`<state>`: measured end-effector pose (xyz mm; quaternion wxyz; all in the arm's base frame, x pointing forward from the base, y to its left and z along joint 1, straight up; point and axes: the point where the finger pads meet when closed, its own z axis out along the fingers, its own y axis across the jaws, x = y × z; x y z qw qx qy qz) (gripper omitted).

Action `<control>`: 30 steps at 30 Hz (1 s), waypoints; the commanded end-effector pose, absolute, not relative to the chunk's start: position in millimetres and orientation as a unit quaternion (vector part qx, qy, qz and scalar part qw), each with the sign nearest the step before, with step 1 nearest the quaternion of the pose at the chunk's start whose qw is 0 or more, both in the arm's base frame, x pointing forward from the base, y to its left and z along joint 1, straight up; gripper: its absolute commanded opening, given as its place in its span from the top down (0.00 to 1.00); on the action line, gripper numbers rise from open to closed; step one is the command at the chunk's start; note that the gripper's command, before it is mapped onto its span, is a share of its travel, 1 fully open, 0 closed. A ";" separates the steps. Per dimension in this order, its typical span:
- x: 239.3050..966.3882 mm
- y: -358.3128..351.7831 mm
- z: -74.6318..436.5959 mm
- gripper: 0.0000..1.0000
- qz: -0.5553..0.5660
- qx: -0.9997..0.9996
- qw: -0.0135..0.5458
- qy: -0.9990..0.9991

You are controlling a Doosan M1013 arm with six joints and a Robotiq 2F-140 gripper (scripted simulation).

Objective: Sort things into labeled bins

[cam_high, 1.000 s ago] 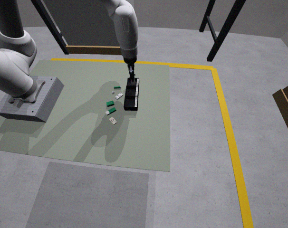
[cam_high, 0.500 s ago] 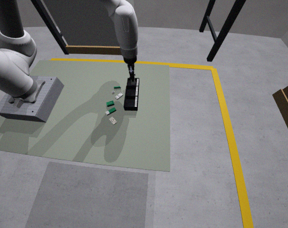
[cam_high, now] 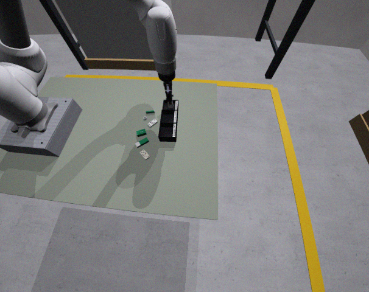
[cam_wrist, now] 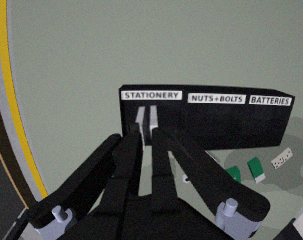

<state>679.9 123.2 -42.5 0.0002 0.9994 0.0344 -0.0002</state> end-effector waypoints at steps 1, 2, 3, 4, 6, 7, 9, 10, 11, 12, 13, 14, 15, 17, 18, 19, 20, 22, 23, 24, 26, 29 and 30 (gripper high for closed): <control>679.9 123.3 -38.8 0.95 0.000 0.999 0.000 0.034; 679.9 123.3 -37.5 0.95 0.000 0.999 0.000 0.034; 679.9 123.3 -36.1 0.95 0.000 0.999 0.000 0.034; 679.9 123.3 -34.8 0.95 0.000 0.999 0.000 0.034; 679.9 123.3 -32.1 0.95 0.000 0.999 0.000 0.034; 679.9 123.3 -30.8 0.95 0.000 0.999 0.000 0.034; 679.9 123.3 -28.1 0.95 0.000 0.999 0.000 0.034; 679.9 123.3 -26.8 0.95 0.000 0.999 0.000 0.034; 679.9 123.3 -25.5 0.95 0.000 0.999 0.000 0.034; 679.9 123.3 -24.1 0.95 0.000 0.999 0.000 0.034; 679.9 123.3 -24.1 0.95 0.000 0.999 0.000 0.034; 679.9 123.3 -24.1 0.95 0.000 0.999 0.000 0.034; 679.9 123.3 -22.8 0.95 0.000 0.999 0.000 0.034; 679.9 123.3 -20.1 0.95 0.000 0.999 0.000 0.034; 679.9 123.3 -18.8 0.95 0.000 0.999 0.000 0.034; 679.9 123.3 -17.5 0.95 0.000 0.999 0.000 0.034; 679.9 123.3 -16.1 0.95 0.000 0.999 0.000 0.034; 679.9 123.3 -8.1 0.95 0.000 0.999 0.000 0.034; 679.9 123.3 -4.1 0.95 0.000 0.999 0.000 0.034; 679.9 123.3 -0.1 0.95 0.000 0.999 0.000 0.034; 679.9 123.3 7.9 0.95 0.000 0.999 0.000 0.034; 679.9 123.3 15.3 0.95 0.000 0.999 0.000 0.034; 679.9 123.3 15.3 0.95 0.000 0.999 0.000 0.034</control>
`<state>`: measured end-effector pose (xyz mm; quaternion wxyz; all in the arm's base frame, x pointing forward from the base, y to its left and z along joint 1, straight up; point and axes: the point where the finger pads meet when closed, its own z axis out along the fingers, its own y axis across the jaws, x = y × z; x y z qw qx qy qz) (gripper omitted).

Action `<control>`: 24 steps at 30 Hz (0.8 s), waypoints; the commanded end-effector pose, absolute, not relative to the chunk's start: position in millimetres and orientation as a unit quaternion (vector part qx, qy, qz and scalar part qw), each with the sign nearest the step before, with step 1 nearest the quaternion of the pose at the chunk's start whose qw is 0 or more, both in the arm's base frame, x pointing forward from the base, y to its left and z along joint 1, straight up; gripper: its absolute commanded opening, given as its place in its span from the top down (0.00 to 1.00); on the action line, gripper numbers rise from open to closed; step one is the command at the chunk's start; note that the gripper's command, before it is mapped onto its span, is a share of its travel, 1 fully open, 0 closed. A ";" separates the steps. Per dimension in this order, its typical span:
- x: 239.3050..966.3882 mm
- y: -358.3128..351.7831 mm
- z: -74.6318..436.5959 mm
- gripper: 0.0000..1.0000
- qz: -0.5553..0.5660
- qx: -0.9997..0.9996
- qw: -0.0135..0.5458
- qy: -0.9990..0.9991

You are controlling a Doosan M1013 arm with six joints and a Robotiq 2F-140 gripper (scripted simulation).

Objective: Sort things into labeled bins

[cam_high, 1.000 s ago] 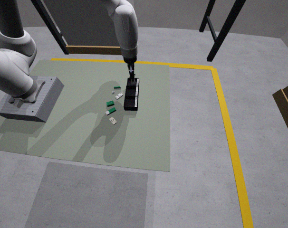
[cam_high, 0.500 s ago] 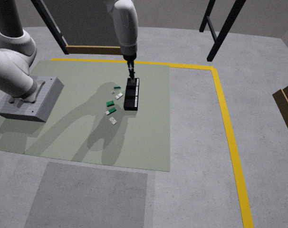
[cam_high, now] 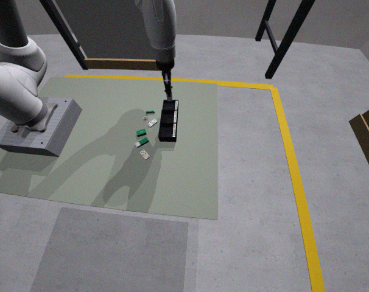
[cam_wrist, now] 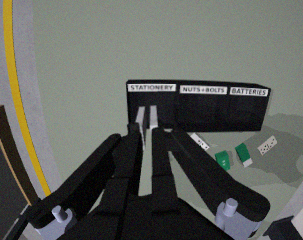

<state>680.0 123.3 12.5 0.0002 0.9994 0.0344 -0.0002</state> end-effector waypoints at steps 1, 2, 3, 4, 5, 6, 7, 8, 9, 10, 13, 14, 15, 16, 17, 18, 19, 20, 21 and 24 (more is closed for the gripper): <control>679.9 123.3 15.3 0.95 0.000 0.999 0.000 0.034; 679.9 123.3 23.6 0.95 0.000 0.999 0.000 0.034; 679.9 123.3 31.9 0.95 0.000 0.999 0.000 0.034; 679.9 123.3 40.3 0.95 0.000 0.999 0.000 0.034; 679.9 123.3 48.6 0.95 0.000 0.999 0.000 0.034; 680.0 123.3 56.9 0.95 0.000 0.999 0.000 0.034; 680.0 123.3 65.3 0.95 0.000 0.999 0.000 0.034; 680.0 123.3 73.6 0.95 0.000 0.999 0.000 0.034; 680.0 123.3 81.9 0.95 0.000 0.999 0.000 0.034; 680.0 123.3 90.3 0.95 0.000 0.999 0.000 0.034; 680.0 123.3 115.3 0.95 0.000 0.999 0.000 0.034; 680.0 123.3 123.6 0.95 0.000 0.999 0.000 0.034; 680.0 123.3 126.0 0.95 0.000 0.999 0.000 0.034; 680.0 123.3 126.0 0.95 0.000 0.999 0.000 0.034; 680.0 123.3 126.0 0.95 0.000 0.999 0.000 0.034; 680.0 123.3 126.0 0.95 0.000 0.999 0.000 0.034; 680.0 123.3 126.0 0.95 0.000 0.999 0.000 0.034; 680.0 123.3 126.0 0.95 0.000 0.999 0.000 0.034; 680.0 123.3 126.0 0.95 0.000 0.999 0.000 0.034; 670.1 112.1 118.7 0.59 0.000 1.000 0.000 -0.016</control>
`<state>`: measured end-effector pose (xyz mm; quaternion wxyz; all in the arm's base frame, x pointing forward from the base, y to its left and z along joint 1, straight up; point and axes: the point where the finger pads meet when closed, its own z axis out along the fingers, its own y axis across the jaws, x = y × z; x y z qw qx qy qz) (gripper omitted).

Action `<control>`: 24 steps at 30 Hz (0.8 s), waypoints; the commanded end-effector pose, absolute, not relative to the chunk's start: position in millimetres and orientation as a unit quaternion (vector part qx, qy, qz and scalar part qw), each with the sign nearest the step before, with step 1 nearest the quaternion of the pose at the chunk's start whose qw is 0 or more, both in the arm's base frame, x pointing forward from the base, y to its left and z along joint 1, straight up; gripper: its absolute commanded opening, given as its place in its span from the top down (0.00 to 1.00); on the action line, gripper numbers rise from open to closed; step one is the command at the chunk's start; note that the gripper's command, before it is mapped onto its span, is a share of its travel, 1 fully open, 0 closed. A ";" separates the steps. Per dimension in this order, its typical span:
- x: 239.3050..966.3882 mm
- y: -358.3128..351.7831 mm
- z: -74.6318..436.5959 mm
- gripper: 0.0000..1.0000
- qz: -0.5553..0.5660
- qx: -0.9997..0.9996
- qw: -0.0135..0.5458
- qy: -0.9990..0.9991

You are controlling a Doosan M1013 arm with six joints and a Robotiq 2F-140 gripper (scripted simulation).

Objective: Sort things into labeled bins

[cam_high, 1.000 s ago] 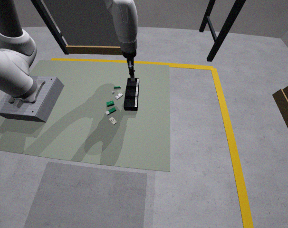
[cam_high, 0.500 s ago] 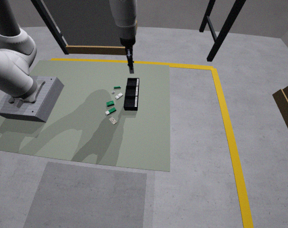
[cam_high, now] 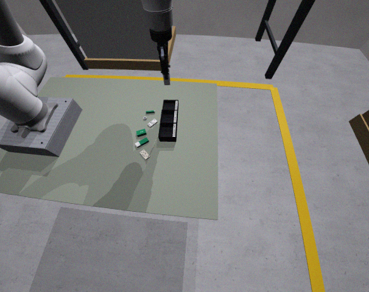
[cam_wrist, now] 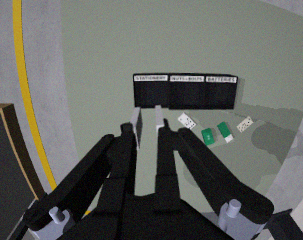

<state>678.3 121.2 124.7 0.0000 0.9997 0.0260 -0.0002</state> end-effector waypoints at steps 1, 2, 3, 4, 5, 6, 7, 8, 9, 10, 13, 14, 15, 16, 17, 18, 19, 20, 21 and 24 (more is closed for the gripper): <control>665.2 106.4 115.0 0.59 0.000 0.999 0.000 -0.041; 660.2 100.8 111.3 0.59 0.000 0.998 0.000 -0.065; 655.3 95.2 107.6 0.59 0.000 0.997 0.000 -0.081; 650.4 89.6 104.0 0.59 0.000 0.995 0.000 -0.099; 645.4 84.0 100.3 0.59 -0.001 0.993 0.000 -0.117; 640.5 78.3 96.6 0.59 -0.001 0.991 0.000 -0.136; 635.6 72.7 93.0 0.59 -0.001 0.988 -0.001 -0.155; 630.6 67.1 89.3 0.59 -0.001 0.985 -0.001 -0.174; 625.7 61.5 85.6 0.59 -0.001 0.981 -0.001 -0.192; 625.7 61.5 85.6 0.59 -0.001 0.981 -0.001 -0.192; 615.8 50.2 78.3 0.59 -0.001 0.966 -0.001 -0.257; 610.9 44.6 74.6 0.59 -0.001 0.962 -0.001 -0.272; 605.9 39.0 70.9 0.59 -0.002 0.957 -0.001 -0.289; 601.0 33.4 67.3 0.59 -0.002 0.952 -0.001 -0.308; 596.1 27.7 63.6 0.59 -0.002 0.945 -0.002 -0.326; 591.1 22.1 59.9 0.59 -0.002 0.939 -0.002 -0.344; 586.2 16.5 56.3 0.59 -0.002 0.932 -0.002 -0.362; 581.3 10.9 52.6 0.59 -0.002 0.925 -0.002 -0.380; 576.3 5.2 48.9 0.59 -0.002 0.918 -0.002 -0.397; 561.5 -11.6 37.9 0.59 -0.003 0.893 -0.002 -0.450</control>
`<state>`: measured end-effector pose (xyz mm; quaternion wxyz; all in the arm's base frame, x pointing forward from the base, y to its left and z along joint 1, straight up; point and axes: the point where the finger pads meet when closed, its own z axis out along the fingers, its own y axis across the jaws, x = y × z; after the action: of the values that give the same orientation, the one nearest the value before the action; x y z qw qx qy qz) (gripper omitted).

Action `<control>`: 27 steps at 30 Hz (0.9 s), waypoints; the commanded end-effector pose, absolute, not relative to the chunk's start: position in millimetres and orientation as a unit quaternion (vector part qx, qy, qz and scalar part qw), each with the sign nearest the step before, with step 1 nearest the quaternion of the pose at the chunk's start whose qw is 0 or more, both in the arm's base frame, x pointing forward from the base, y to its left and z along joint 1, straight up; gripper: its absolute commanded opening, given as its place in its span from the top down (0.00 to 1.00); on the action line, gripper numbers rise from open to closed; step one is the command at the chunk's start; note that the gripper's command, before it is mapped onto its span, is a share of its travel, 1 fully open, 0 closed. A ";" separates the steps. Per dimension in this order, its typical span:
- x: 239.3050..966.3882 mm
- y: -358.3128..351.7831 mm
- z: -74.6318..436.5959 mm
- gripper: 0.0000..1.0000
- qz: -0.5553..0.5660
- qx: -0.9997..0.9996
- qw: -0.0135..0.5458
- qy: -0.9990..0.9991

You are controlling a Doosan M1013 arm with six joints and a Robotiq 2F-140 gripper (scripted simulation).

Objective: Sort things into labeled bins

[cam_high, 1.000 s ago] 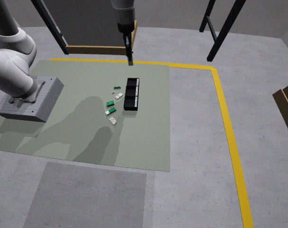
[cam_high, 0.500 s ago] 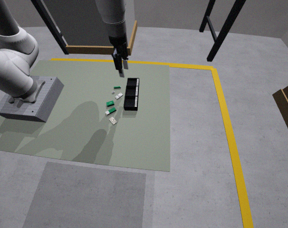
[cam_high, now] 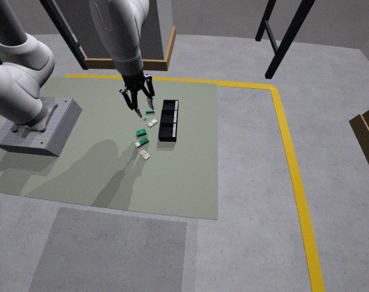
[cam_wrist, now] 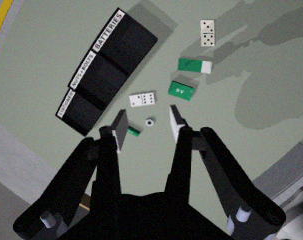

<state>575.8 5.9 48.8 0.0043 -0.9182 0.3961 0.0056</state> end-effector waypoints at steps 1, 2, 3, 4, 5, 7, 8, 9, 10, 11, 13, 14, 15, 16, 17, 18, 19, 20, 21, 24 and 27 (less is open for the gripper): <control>556.6 -17.2 34.2 0.59 0.003 -0.884 0.002 0.467; 551.6 -22.9 30.6 0.59 0.003 -0.875 0.003 0.484; 551.6 -22.9 30.6 0.59 0.003 -0.875 0.003 0.484; 551.6 -22.9 30.6 0.59 0.003 -0.875 0.003 0.484; 546.7 -28.5 26.9 0.59 0.003 -0.848 0.002 0.531; 536.8 -39.7 19.5 0.59 0.001 -0.833 0.001 0.554; 531.3 -46.1 16.6 0.59 0.000 -0.822 0.000 0.569; 530.1 -47.6 16.6 0.59 0.000 -0.819 0.000 0.573; 529.3 -48.6 16.6 0.59 0.000 -0.819 0.000 0.573; 528.9 -49.2 16.6 0.59 0.000 -0.819 0.000 0.573; 529.1 -49.2 16.6 0.59 0.000 -0.819 0.000 0.573; 529.4 -48.9 16.6 0.59 0.000 -0.819 0.000 0.573; 529.7 -48.5 16.6 0.59 0.000 -0.819 0.000 0.573; 530.1 -48.0 16.6 0.59 0.000 -0.819 0.000 0.573; 530.4 -47.6 16.6 0.59 0.000 -0.819 0.000 0.573; 530.7 -47.2 16.6 0.59 0.000 -0.819 0.000 0.573; 531.0 -46.8 16.6 0.59 0.000 -0.819 0.000 0.573; 531.0 -46.8 16.6 0.59 0.000 -0.819 0.000 0.573; 531.0 -46.8 16.6 0.59 0.000 -0.819 0.000 0.573; 531.6 -46.0 16.6 0.59 0.000 -0.819 0.000 0.573; 532.0 -45.4 16.6 0.59 0.000 -0.819 0.000 0.573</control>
<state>531.7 -45.9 16.5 -0.0003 -0.8192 0.5735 0.0001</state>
